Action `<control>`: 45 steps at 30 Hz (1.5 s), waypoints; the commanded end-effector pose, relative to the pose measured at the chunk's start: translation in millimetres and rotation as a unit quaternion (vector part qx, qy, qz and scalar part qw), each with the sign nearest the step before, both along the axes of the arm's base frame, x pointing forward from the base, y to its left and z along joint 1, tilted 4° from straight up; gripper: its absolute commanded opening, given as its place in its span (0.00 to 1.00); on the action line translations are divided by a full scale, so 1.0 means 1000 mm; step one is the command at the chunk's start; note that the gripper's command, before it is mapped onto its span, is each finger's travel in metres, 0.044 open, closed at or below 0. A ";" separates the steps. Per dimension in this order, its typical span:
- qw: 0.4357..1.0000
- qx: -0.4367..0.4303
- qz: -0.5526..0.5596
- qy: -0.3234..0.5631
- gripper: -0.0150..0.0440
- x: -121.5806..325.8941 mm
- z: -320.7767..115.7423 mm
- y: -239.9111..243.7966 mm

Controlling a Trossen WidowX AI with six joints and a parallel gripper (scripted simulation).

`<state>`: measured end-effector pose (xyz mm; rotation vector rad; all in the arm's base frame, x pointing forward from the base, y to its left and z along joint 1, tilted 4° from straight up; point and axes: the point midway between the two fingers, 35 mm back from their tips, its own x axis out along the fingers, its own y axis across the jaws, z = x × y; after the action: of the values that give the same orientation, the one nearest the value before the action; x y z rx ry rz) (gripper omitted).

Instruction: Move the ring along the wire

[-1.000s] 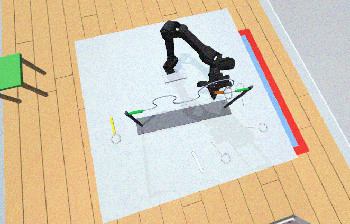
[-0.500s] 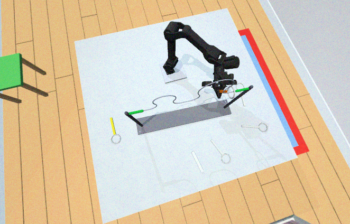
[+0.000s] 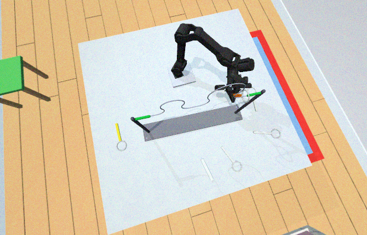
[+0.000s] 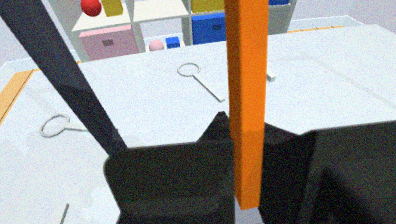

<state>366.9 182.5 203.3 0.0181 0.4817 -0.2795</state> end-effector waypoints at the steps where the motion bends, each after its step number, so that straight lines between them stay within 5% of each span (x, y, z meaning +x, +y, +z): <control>1: 1.000 0.002 -0.002 -0.003 0.00 0.001 0.002 0.004; 45: 1.000 0.003 -0.002 -0.004 0.00 0.004 -0.019 0.025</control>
<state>370.6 208.2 185.1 0.0232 0.4777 -0.2776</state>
